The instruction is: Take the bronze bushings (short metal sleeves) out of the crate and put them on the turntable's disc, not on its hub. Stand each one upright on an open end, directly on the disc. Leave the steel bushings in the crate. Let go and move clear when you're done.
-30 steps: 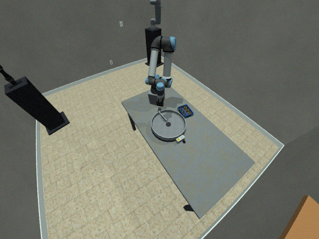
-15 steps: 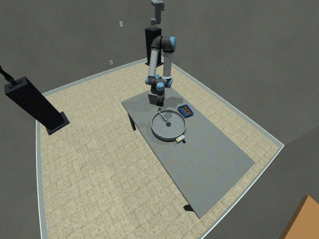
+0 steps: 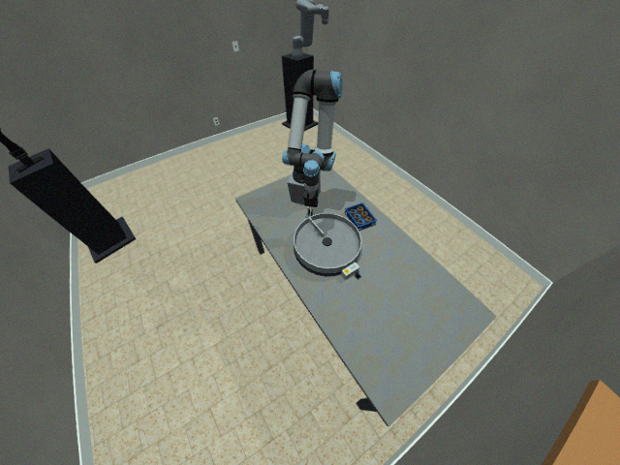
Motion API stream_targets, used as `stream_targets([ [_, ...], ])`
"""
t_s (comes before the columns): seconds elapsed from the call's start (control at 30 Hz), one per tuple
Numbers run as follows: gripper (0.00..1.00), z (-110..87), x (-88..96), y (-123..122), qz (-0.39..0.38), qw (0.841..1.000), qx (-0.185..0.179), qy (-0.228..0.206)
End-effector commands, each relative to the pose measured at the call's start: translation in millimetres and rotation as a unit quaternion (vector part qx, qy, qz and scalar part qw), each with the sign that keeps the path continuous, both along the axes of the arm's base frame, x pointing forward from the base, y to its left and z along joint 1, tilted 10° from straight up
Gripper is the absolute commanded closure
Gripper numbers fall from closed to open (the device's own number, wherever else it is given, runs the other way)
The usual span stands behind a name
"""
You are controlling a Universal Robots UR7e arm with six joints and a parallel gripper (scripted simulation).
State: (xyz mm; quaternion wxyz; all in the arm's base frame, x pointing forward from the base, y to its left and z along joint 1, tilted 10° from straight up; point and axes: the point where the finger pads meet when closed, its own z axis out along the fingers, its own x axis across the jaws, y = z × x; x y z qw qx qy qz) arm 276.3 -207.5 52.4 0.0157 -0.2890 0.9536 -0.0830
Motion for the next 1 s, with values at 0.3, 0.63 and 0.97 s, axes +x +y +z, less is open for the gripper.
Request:
stream_targets([
  [0.3, 0.64, -3.7, 3.4, 10, 0.000, 1.000, 0.000, 0.000],
  [0.63, 0.64, -16.7, 11.5, 45, 0.000, 1.000, 0.000, 0.000],
  [0.97, 0.64, -34.2, 23.5, 91, 0.000, 1.000, 0.000, 0.000],
])
